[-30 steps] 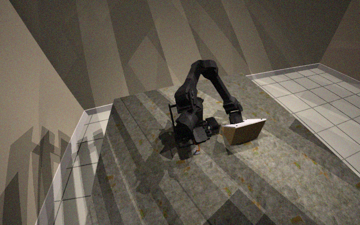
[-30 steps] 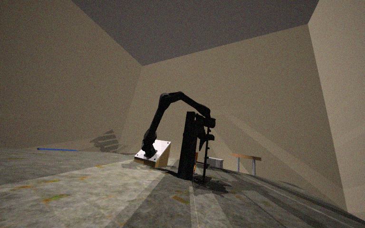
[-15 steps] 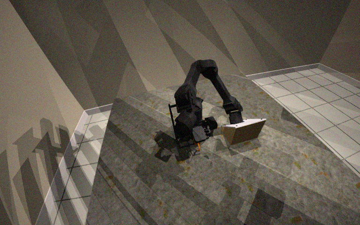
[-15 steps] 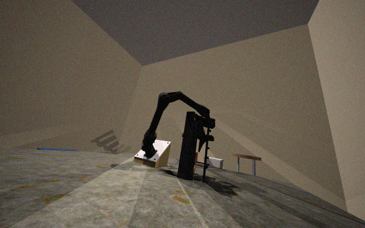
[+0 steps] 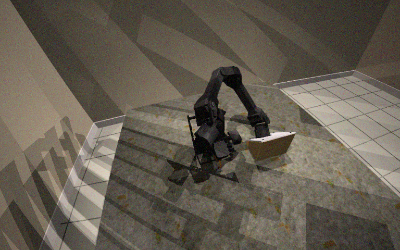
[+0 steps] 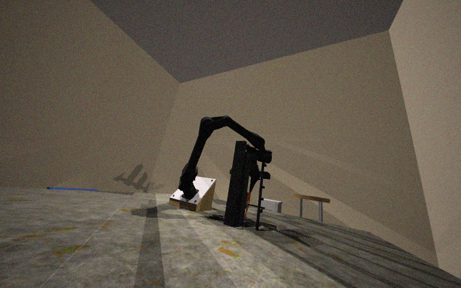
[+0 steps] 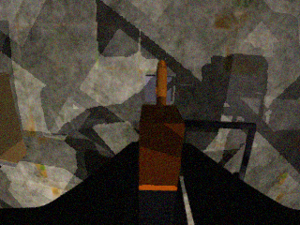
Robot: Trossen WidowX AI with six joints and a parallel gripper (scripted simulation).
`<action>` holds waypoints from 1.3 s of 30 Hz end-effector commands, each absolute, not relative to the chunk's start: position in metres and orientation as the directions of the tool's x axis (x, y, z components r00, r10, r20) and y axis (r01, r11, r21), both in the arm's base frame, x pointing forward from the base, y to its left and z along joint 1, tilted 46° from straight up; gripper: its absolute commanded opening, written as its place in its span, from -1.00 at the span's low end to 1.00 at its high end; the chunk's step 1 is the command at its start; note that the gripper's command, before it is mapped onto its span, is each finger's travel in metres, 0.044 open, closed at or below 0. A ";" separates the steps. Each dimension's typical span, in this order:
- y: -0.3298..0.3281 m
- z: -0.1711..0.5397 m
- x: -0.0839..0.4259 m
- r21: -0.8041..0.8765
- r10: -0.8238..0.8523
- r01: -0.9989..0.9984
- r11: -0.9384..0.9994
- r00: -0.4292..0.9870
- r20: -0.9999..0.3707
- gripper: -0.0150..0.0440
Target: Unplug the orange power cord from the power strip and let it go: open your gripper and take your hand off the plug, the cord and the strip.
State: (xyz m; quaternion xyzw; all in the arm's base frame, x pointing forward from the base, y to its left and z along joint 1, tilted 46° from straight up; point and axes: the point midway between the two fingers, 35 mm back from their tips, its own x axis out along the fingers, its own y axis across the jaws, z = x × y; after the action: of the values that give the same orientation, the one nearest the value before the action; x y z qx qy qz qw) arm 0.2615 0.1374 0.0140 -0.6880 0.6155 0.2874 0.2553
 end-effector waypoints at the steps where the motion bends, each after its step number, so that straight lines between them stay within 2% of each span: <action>1: 0.138 0.014 0.261 0.002 -0.700 -0.994 -0.113 0.078 -0.710 -0.49; 12: 0.149 0.004 0.261 0.002 -0.699 -0.994 -0.114 0.079 -0.711 -0.49; 25: 0.144 0.009 0.263 0.002 -0.701 -0.993 -0.116 0.080 -0.709 0.67; 29: 0.162 -0.002 0.262 0.002 -0.699 -0.993 -0.116 0.080 -0.710 1.00; 33: 0.193 -0.023 0.257 0.002 -0.698 -0.993 -0.116 0.080 -0.712 1.00; 39: 0.195 -0.025 0.256 0.002 -0.698 -0.993 -0.116 0.080 -0.712 1.00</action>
State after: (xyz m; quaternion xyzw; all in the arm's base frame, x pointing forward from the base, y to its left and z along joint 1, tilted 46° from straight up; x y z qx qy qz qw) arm 0.2550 0.1942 -0.0237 -0.6925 0.6103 0.2907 0.2519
